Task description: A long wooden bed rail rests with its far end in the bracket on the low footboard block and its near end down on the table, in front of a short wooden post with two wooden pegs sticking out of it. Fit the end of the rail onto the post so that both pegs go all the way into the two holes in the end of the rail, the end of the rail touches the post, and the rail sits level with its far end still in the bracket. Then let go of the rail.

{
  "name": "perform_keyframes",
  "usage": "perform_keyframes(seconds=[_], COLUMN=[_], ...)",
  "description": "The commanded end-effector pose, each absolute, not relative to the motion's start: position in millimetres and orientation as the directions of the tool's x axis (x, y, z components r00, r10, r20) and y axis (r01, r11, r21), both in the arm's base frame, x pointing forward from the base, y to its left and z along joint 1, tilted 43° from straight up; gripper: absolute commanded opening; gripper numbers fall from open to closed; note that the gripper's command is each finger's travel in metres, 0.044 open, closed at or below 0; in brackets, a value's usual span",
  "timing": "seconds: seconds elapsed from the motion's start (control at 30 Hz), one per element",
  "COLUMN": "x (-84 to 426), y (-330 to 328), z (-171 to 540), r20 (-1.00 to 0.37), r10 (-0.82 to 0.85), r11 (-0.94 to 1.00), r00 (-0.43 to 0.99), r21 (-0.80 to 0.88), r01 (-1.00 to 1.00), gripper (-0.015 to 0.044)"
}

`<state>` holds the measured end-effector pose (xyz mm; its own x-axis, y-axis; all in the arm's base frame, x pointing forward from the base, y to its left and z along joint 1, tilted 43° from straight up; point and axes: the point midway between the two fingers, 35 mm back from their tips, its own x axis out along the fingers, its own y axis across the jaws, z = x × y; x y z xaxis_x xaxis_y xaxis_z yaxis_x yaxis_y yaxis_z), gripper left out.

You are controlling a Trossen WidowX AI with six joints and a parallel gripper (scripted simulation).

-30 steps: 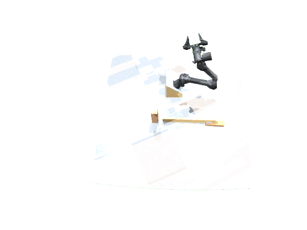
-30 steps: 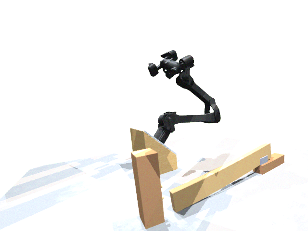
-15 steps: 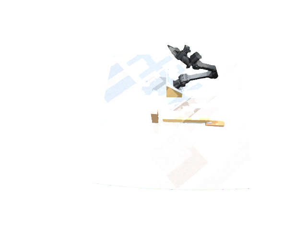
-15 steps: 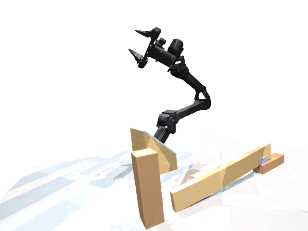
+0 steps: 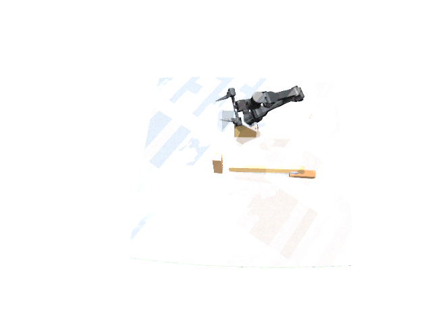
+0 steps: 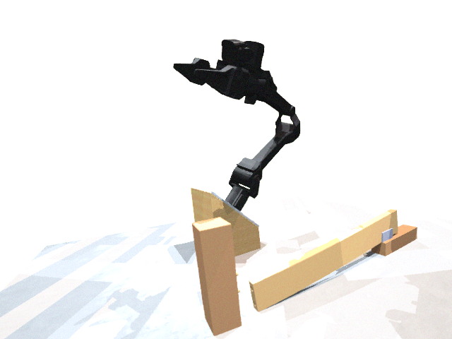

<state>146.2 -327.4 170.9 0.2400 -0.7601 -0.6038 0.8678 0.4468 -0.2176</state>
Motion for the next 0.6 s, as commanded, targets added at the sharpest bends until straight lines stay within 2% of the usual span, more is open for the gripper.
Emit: perform_keyframes(seconds=[0.0, 0.17, 0.33, 0.43, 0.57], x=[199.9, 239.9, 263.4, 276.6, 290.8], y=[-291.6, -243.2, -199.4, -164.3, -105.6], z=[124.5, 84.2, 59.1, 43.9, 25.6], r20=[-0.758, -0.861, -0.908, -0.923, -0.904], r10=[-0.540, -0.296, -0.094, 0.064, 0.315], r11=[0.782, 0.953, 0.980, 0.926, 0.696], r00=[0.366, 0.413, 0.408, 0.378, 0.287], r21=[-0.291, -0.238, -0.157, -0.086, 0.015], r01=[0.551, 0.185, -0.125, -0.367, -0.718], gripper=[0.0440, 0.0440, 0.0440, 0.0440, 0.0440])
